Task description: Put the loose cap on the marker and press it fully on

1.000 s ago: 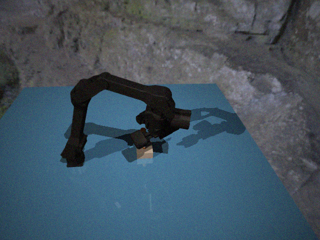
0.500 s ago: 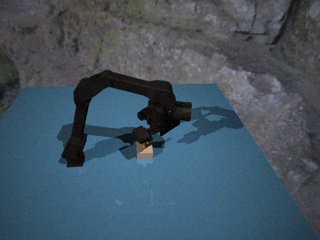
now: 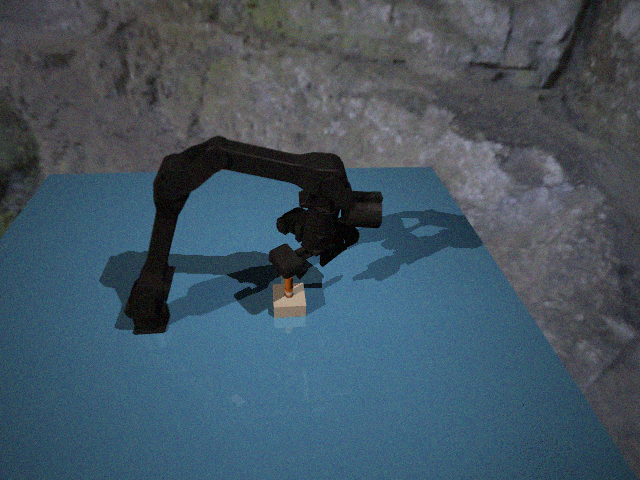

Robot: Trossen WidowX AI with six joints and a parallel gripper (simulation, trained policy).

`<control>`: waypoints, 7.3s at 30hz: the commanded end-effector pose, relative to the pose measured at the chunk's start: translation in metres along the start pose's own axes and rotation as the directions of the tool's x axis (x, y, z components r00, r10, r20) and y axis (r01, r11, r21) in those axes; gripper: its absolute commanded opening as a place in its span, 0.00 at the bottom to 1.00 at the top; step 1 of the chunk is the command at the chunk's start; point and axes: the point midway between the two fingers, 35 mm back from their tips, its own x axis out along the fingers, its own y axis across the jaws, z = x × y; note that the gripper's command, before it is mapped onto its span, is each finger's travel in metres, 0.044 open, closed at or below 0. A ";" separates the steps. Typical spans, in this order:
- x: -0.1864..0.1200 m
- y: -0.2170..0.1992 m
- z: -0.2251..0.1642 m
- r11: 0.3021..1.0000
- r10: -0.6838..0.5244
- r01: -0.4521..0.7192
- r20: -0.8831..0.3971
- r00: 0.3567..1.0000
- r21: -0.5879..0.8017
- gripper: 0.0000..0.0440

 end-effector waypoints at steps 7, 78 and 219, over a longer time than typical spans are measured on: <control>0.006 -0.011 0.012 0.999 0.025 -0.026 -0.030 0.999 -0.033 0.66; 0.099 -0.016 0.097 0.823 0.198 -0.248 -0.152 0.968 -0.512 0.20; 0.067 0.045 0.016 0.685 0.161 -0.196 -0.117 0.980 -0.702 0.23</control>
